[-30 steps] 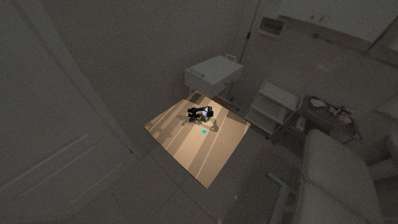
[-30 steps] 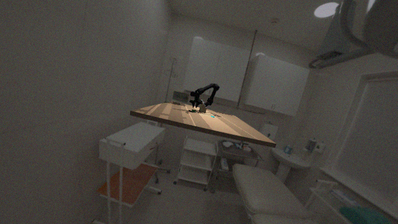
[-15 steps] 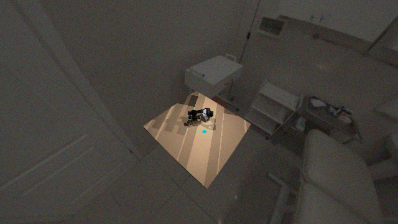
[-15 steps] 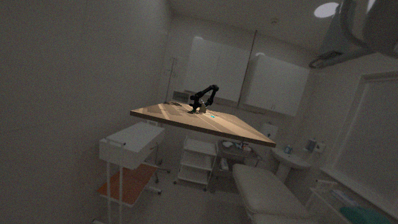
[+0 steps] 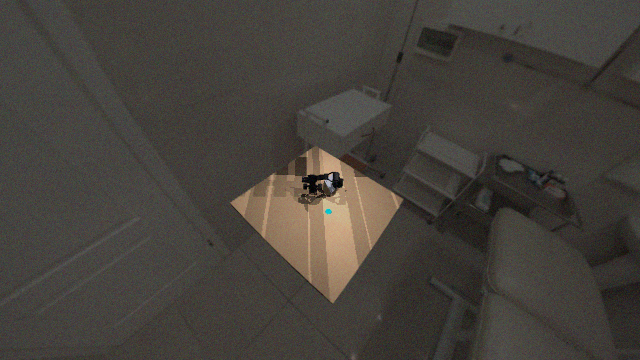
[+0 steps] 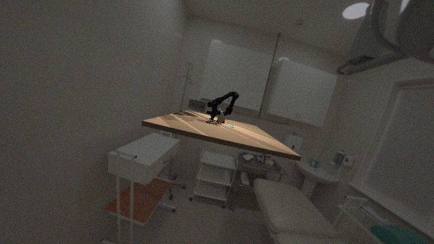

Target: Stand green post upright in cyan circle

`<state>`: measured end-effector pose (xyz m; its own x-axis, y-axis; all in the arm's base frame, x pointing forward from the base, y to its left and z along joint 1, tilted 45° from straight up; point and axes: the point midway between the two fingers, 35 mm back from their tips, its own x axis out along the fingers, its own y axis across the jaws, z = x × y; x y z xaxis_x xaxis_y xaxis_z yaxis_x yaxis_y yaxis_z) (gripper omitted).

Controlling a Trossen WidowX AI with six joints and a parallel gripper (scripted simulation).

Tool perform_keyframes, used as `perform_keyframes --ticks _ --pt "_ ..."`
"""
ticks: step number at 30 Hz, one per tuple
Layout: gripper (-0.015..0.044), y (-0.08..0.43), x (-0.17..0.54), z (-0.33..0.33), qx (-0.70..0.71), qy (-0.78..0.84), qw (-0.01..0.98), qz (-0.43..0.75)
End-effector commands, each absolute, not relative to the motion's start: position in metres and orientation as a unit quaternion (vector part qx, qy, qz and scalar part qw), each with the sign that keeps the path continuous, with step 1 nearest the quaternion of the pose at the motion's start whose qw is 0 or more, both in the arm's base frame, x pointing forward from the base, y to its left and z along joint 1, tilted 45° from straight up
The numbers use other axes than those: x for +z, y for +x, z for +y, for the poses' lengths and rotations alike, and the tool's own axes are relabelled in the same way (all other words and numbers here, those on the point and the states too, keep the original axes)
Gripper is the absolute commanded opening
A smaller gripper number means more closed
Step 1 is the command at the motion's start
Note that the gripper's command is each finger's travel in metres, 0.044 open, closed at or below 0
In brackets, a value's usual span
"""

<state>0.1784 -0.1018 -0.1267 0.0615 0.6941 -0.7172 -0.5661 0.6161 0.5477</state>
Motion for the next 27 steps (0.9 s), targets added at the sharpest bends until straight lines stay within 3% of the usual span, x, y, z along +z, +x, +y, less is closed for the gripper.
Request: perform_keyframes --ticks 1,27 --pt "0.0023 0.179 -0.119 -0.114 0.429 0.056 0.729 0.53" --pt "0.0023 0.162 -0.06 -0.166 0.397 0.083 0.745 0.529"
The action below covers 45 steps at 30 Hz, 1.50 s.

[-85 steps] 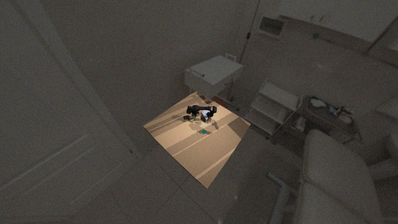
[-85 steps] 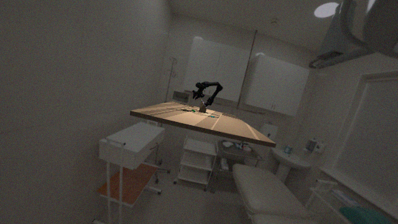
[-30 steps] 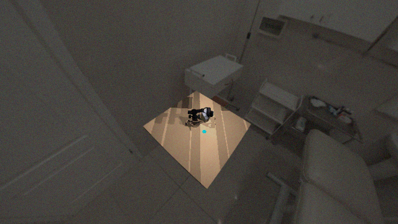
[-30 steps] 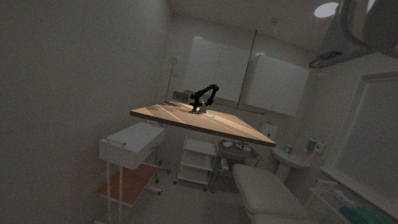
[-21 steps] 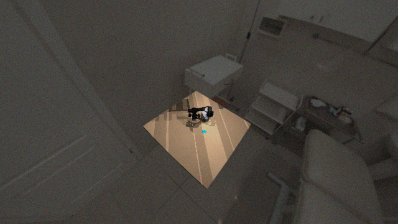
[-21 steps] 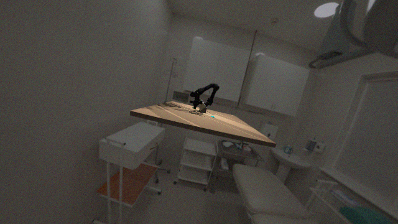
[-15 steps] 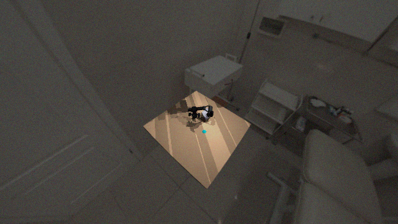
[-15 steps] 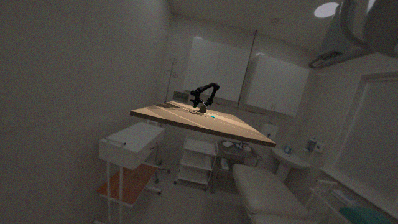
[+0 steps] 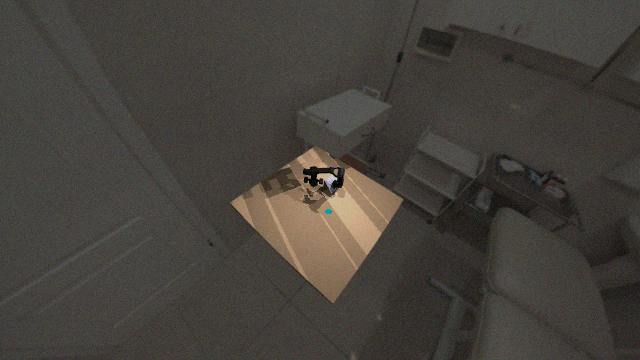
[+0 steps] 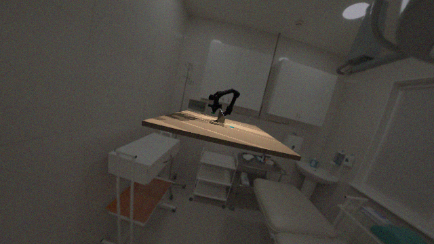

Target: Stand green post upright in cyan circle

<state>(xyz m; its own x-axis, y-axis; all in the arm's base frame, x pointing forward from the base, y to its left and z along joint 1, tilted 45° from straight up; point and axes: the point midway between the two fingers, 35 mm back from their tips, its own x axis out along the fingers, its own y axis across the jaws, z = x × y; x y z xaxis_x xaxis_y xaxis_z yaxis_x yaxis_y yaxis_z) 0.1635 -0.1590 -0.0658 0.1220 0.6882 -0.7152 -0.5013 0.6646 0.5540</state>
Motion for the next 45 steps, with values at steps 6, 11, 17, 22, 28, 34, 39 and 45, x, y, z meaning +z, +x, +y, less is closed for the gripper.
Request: perform_keyframes --ticks 6,11,17,22,28,34,39,45 --pt "0.0023 0.169 -0.052 -0.164 0.386 0.094 0.744 0.537" --pt "0.0023 0.179 -0.041 -0.16 0.37 0.109 0.742 0.549" --pt "0.0023 0.19 -0.028 -0.153 0.351 0.128 0.739 0.561" --pt "0.0023 0.2 -0.017 -0.147 0.335 0.143 0.736 0.57" --pt "0.0023 0.21 -0.004 -0.139 0.316 0.162 0.733 0.58" --pt "0.0023 0.219 0.01 -0.129 0.298 0.181 0.729 0.589" --pt "0.0023 0.226 0.021 -0.121 0.283 0.198 0.725 0.596" --pt "0.0023 0.233 0.034 -0.11 0.264 0.22 0.72 0.603"
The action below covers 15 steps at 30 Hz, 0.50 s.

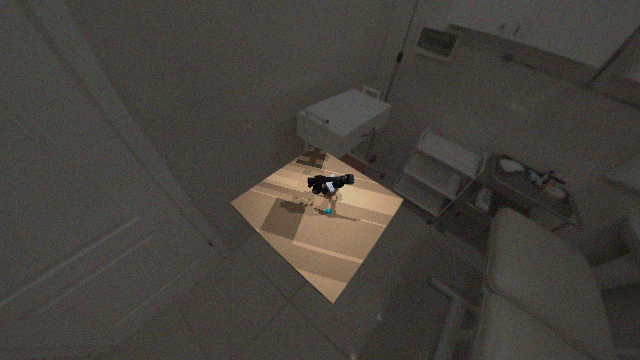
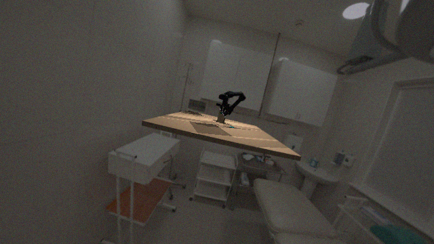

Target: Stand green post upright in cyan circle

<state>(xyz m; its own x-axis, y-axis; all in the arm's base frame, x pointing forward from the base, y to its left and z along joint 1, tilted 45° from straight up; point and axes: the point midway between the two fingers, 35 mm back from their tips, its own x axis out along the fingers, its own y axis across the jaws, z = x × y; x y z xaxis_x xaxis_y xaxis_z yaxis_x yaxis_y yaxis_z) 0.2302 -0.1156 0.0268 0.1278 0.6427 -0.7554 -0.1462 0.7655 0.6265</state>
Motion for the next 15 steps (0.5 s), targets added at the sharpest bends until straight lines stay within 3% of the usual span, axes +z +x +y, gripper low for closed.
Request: perform_keyframes --ticks 1,15 --pt "0.0023 0.235 0.036 -0.108 0.261 0.224 0.719 0.605" --pt "0.0023 0.246 0.065 -0.082 0.215 0.281 0.699 0.621"
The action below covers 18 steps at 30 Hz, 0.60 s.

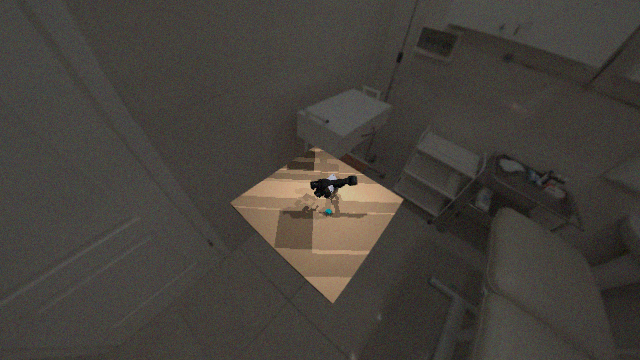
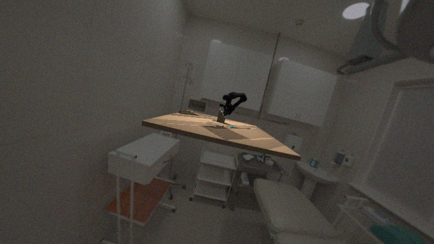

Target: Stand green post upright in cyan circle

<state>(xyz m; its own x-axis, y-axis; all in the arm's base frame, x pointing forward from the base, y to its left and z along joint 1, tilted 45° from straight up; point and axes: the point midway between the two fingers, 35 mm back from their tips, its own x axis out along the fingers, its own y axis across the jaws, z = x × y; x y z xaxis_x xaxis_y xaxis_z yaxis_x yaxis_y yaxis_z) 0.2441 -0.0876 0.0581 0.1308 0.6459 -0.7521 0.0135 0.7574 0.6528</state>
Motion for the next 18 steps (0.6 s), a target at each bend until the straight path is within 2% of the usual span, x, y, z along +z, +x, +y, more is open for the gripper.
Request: perform_keyframes --ticks 1,18 --pt "0.0023 0.247 0.067 -0.08 0.212 0.285 0.698 0.622" --pt "0.0023 0.253 0.1 -0.046 0.156 0.357 0.663 0.639"
